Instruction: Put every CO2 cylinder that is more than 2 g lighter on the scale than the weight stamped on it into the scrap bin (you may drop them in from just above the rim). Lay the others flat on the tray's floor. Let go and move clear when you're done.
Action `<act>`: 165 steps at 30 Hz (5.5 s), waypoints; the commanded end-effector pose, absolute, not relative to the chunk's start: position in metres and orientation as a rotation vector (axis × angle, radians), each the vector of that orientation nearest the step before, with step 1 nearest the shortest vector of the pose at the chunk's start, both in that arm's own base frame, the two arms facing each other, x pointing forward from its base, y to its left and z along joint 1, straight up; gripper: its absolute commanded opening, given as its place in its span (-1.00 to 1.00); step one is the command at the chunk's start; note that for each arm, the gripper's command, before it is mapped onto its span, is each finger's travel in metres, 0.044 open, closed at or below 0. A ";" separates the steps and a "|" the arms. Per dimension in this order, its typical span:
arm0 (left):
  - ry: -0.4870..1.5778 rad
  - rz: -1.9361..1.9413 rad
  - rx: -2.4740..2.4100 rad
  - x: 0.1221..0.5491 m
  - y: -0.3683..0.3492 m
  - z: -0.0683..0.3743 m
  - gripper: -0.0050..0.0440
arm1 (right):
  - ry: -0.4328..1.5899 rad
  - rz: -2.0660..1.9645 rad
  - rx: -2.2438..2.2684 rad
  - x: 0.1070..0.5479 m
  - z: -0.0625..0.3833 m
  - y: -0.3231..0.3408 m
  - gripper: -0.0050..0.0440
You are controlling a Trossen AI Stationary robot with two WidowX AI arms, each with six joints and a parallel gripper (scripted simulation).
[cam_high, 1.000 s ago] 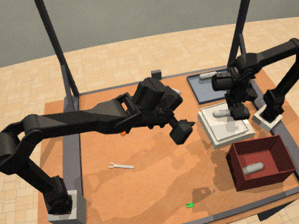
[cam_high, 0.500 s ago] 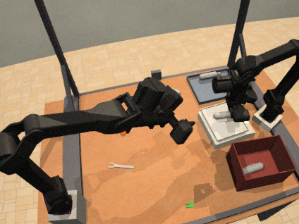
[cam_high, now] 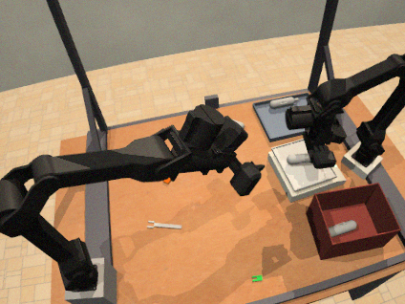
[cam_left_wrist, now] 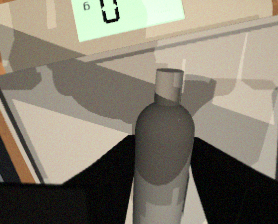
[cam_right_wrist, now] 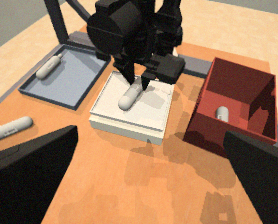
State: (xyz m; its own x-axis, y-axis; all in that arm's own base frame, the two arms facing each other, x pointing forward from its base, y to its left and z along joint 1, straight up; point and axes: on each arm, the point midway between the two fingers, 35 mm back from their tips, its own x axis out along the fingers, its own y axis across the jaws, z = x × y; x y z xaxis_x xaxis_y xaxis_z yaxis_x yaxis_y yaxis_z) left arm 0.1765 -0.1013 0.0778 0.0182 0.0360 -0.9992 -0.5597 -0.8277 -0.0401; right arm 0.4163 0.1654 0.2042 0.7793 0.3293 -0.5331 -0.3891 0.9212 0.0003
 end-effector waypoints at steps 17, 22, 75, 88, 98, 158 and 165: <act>0.539 1.835 -1.909 0.182 -0.105 0.084 -0.01 | 0.528 0.389 -0.107 0.417 0.215 0.166 1.00; 0.539 1.835 -1.909 0.182 -0.105 0.084 -0.01 | 0.528 0.389 -0.107 0.417 0.215 0.166 1.00; 1.297 0.661 -0.912 0.118 -0.088 0.146 1.00 | 0.528 0.389 -0.107 0.417 0.215 0.166 1.00; 1.346 0.291 -0.560 0.103 -0.082 0.141 1.00 | 0.528 0.389 -0.107 0.417 0.215 0.166 1.00; 1.323 -0.055 -0.209 0.091 -0.077 0.137 1.00 | 0.528 0.389 -0.107 0.417 0.215 0.166 1.00; 1.230 -0.515 0.387 0.162 -0.087 0.116 0.24 | 0.528 0.389 -0.107 0.417 0.215 0.166 1.00; 1.241 -0.509 0.383 0.180 -0.084 0.110 0.24 | 0.528 0.389 -0.107 0.417 0.215 0.166 1.00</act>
